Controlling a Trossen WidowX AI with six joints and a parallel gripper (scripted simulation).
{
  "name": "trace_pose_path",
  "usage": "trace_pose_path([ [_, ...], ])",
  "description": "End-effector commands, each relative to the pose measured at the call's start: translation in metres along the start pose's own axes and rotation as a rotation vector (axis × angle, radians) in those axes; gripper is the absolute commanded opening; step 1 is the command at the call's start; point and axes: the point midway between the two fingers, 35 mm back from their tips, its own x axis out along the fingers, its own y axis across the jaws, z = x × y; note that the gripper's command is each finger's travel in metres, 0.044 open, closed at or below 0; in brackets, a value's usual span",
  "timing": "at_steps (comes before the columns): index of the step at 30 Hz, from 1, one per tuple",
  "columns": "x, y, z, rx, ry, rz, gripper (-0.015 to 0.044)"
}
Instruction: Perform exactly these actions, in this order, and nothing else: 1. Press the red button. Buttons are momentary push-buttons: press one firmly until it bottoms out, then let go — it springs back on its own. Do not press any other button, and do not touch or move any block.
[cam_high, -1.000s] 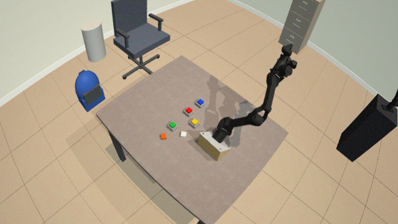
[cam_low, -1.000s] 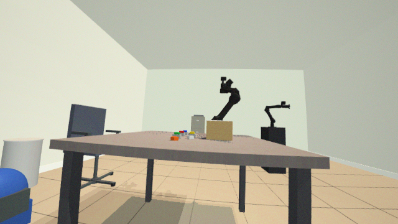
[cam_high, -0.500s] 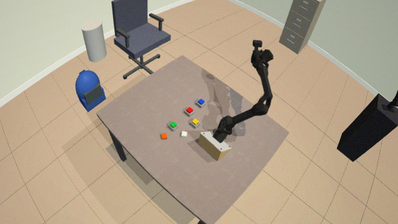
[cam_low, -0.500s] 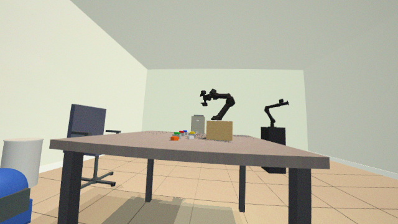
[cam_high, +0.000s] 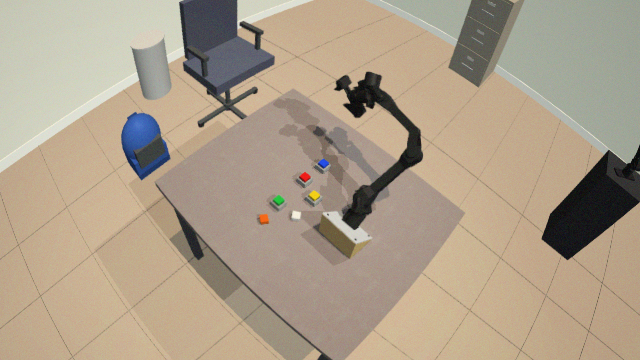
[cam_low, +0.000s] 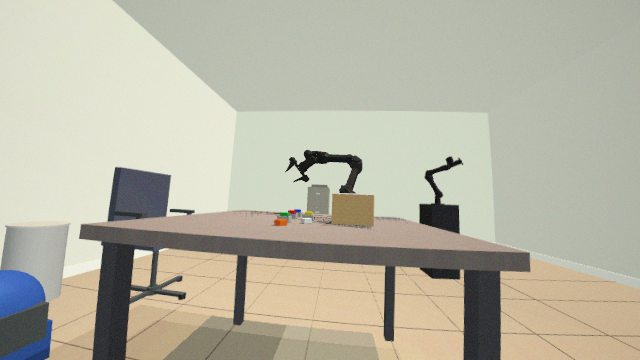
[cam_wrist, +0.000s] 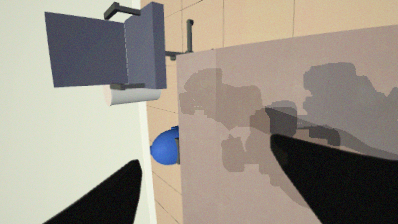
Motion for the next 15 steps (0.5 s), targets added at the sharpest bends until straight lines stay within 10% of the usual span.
trace_pose_path([
  [1,0.022,-0.005,-0.072,-0.171,0.193,-0.107,0.0400],
  [15,-0.026,-0.078,-0.303,-1.286,0.828,-0.549,0.0400],
])
